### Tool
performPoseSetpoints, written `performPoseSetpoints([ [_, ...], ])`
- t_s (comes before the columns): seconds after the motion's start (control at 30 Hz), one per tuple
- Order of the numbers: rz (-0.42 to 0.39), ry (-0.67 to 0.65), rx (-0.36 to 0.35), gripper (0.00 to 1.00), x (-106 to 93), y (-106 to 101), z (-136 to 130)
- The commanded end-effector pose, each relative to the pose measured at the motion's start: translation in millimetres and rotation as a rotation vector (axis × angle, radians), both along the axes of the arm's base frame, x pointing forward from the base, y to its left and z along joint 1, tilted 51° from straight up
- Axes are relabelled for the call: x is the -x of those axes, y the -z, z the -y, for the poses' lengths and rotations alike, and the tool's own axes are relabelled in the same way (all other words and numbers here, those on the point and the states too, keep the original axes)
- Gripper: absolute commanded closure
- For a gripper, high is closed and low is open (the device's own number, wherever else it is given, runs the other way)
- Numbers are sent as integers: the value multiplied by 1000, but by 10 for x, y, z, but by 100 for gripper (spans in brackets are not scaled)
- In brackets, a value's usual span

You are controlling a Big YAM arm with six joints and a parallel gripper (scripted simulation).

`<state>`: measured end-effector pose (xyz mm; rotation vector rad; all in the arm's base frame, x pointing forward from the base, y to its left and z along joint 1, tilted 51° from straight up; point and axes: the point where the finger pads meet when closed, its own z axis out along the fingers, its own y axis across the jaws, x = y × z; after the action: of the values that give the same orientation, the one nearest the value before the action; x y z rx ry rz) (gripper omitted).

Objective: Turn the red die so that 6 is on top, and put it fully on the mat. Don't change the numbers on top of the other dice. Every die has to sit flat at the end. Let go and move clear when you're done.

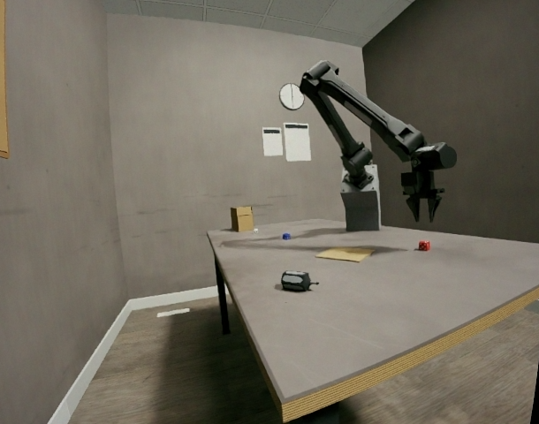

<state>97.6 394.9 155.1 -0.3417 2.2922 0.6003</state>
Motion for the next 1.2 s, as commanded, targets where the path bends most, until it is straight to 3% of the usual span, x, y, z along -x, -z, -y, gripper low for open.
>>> performPoseSetpoints([
  [0.0, -13, 25, 1, 61, -58, 69, 28],
  [1.17, -3, 12, 10, 61, -66, 83, 6],
])
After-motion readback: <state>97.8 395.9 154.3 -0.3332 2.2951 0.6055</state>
